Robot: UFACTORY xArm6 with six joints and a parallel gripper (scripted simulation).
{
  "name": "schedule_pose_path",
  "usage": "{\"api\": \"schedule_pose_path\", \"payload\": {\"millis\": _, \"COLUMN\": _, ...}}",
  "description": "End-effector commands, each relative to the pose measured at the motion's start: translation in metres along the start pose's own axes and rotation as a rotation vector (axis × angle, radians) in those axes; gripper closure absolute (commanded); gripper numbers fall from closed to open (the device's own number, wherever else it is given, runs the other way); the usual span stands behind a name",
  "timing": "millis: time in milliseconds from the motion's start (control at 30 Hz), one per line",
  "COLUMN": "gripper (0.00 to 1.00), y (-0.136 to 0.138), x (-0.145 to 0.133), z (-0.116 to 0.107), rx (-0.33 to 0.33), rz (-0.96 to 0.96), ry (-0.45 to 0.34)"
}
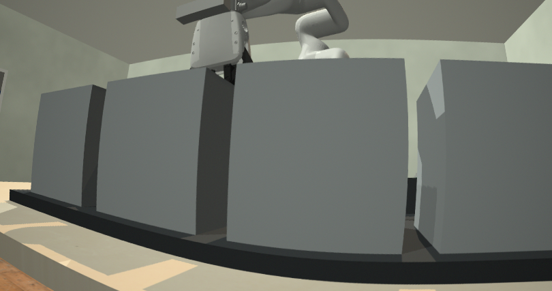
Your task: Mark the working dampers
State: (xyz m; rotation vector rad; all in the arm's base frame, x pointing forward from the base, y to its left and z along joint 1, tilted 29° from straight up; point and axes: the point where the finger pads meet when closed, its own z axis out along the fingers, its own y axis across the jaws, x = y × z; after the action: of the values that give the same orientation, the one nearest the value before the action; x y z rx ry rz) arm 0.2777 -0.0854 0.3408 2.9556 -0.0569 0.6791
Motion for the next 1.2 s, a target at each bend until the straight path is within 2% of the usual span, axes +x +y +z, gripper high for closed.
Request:
{"api": "schedule_pose_path", "payload": {"millis": 0, "gripper": 0.81, "y": 0.001, "x": 0.001, "z": -0.001, "rx": 0.004, "rz": 0.000, "ry": 0.004}}
{"api": "schedule_pose_path", "payload": {"millis": 567, "gripper": 0.81, "y": 0.008, "x": 0.001, "z": -0.001, "rx": 0.074, "rz": 0.000, "ry": 0.003}}
{"api": "schedule_pose_path", "payload": {"millis": 1167, "gripper": 0.81, "y": 0.018, "x": 0.001, "z": 0.000, "rx": 0.183, "rz": -0.001, "ry": 0.003}}
